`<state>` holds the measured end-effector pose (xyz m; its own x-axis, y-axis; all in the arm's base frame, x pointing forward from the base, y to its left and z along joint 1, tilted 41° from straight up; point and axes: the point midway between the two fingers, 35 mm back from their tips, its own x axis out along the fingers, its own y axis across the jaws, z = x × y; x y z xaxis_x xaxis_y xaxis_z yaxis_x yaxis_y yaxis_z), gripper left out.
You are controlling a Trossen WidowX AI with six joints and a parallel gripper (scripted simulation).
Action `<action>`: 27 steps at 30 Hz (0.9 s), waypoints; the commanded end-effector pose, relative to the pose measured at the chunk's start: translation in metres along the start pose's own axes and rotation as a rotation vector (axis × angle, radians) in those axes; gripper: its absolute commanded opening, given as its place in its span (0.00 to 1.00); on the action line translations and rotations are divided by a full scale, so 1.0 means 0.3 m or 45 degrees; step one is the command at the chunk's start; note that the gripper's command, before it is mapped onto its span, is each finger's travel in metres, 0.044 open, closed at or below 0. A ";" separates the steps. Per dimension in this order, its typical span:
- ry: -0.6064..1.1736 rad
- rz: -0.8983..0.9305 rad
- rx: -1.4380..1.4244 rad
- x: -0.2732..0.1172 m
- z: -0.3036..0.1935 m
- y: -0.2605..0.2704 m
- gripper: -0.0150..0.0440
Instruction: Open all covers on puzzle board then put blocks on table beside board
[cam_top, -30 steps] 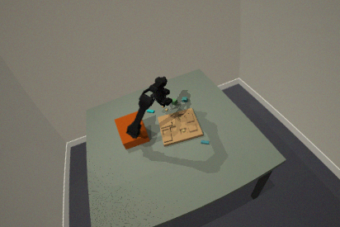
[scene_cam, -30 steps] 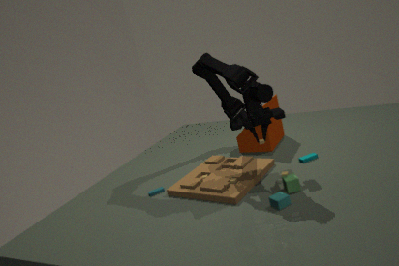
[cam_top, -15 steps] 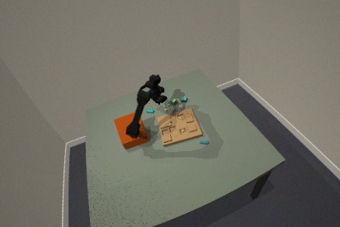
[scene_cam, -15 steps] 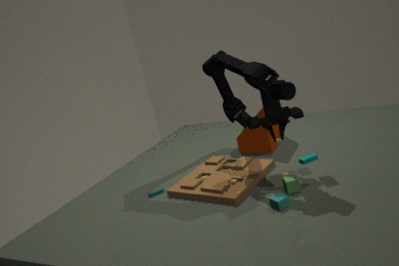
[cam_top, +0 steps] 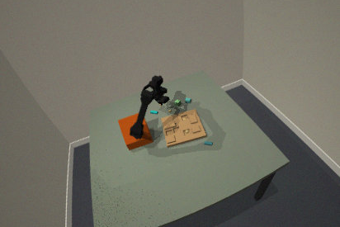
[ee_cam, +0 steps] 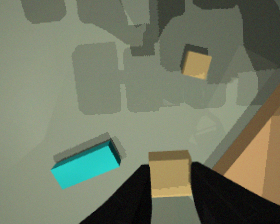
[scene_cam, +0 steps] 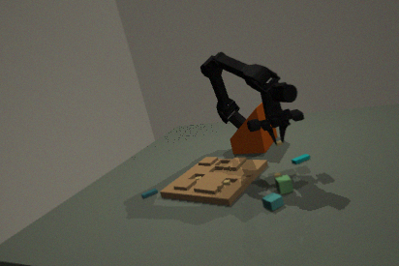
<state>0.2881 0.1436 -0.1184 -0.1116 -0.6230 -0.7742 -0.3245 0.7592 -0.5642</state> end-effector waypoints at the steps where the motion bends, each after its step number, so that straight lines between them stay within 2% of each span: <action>1: 0.005 -0.003 -0.005 0.024 -0.002 0.001 0.39; 27: 0.004 -0.004 -0.004 0.167 0.005 0.000 0.39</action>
<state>0.2859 0.1173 -0.1543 -0.1133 -0.6197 -0.7766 -0.3189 0.7630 -0.5622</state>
